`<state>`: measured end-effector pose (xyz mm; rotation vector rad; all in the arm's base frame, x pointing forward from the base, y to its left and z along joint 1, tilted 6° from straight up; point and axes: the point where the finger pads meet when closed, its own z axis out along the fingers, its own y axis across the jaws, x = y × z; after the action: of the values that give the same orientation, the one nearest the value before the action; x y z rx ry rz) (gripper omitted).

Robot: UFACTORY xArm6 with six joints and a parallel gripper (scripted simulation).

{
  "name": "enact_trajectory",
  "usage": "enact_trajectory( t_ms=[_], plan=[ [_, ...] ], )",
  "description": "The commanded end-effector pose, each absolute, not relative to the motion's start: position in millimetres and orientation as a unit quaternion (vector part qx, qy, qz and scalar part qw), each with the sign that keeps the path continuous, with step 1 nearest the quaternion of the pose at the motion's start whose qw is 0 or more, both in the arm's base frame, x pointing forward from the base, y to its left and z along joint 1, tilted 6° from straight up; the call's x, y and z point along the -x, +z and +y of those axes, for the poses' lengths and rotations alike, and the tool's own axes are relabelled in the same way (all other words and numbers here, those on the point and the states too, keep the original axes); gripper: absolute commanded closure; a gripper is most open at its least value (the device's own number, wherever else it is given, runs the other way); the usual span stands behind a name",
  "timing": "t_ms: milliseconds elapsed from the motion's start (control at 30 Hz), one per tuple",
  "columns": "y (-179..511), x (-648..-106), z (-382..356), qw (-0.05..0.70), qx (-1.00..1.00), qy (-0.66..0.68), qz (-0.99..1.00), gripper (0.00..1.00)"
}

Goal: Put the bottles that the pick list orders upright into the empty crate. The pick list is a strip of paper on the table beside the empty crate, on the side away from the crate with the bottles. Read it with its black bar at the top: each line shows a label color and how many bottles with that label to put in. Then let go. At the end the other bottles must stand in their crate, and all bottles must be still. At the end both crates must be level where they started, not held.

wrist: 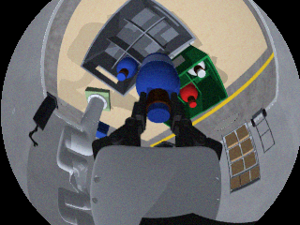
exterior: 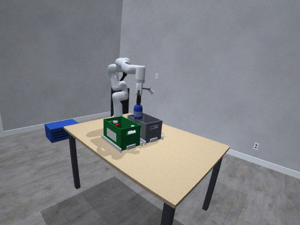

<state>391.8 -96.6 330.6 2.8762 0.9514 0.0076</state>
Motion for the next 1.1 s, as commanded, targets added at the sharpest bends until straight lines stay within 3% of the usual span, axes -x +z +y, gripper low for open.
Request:
enact_trajectory(
  t_ms=[0,1067],
  plan=[
    [332,-391,-91,0.057,-0.948,0.005,0.313,1.0],
    [327,-384,-48,0.057,-0.948,0.005,0.313,1.0]
  ],
)
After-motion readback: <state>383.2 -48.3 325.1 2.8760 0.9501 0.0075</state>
